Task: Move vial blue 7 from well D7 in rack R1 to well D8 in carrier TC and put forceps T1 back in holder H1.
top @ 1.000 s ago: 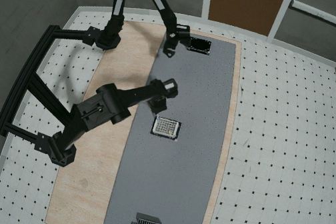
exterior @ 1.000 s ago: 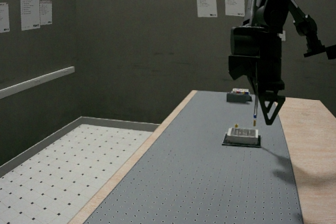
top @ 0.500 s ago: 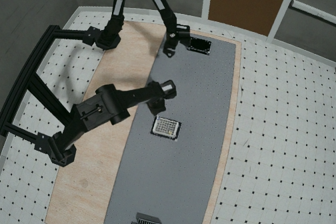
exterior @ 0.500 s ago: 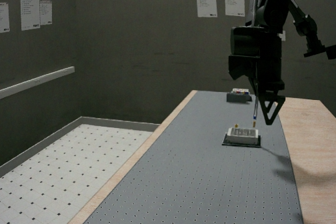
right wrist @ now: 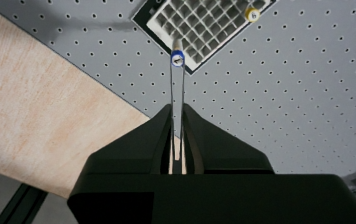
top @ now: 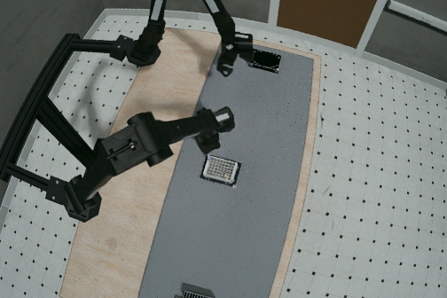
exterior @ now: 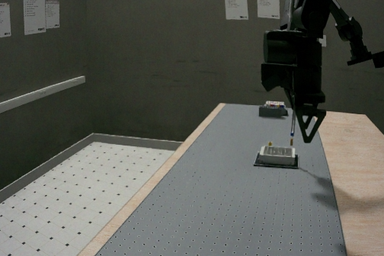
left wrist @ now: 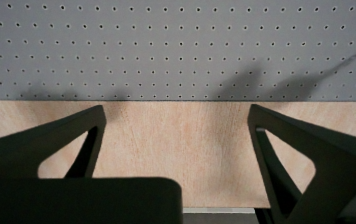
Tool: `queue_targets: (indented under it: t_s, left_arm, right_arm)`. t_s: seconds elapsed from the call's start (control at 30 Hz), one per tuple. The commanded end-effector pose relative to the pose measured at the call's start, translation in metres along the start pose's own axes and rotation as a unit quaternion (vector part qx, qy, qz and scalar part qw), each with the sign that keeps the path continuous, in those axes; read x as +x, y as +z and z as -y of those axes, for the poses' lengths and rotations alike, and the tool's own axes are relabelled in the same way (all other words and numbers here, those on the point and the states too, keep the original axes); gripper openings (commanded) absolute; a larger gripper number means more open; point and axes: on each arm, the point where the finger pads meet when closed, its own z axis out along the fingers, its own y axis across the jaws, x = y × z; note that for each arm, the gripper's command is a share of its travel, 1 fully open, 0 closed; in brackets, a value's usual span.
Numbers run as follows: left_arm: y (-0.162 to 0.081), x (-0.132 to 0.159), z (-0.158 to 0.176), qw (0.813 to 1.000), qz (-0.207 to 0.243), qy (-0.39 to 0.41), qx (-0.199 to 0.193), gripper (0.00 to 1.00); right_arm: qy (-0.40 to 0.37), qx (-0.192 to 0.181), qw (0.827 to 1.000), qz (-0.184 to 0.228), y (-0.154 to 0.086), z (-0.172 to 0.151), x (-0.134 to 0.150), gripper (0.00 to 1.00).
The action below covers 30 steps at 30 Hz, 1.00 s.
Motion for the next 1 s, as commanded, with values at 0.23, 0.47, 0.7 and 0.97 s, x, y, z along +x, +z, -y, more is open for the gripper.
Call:
queue_targets:
  t_s: [0.23, 0.47, 0.7, 0.97]
  left_arm:
    - [-0.002, -0.008, -0.001, 1.0, 0.008, 0.004, -0.002, 1.0]
    - [-0.002, -0.008, -0.001, 1.0, 0.008, 0.004, -0.002, 1.0]
    - [-0.002, -0.008, -0.001, 1.0, 0.008, 0.004, -0.002, 1.0]
    - [-0.002, -0.008, -0.001, 1.0, 0.008, 0.004, -0.002, 1.0]
  right_arm:
    - [-0.003, -0.002, 1.0, -0.018, 0.016, 0.004, 0.004, 0.09]
    - [0.005, 0.0, 1.0, -0.002, 0.015, 0.007, -0.006, 0.09]
    - [0.005, -0.001, 1.0, -0.002, 0.019, 0.006, -0.006, 0.09]
    - [0.004, -0.003, 1.0, -0.001, 0.018, 0.004, -0.007, 0.09]
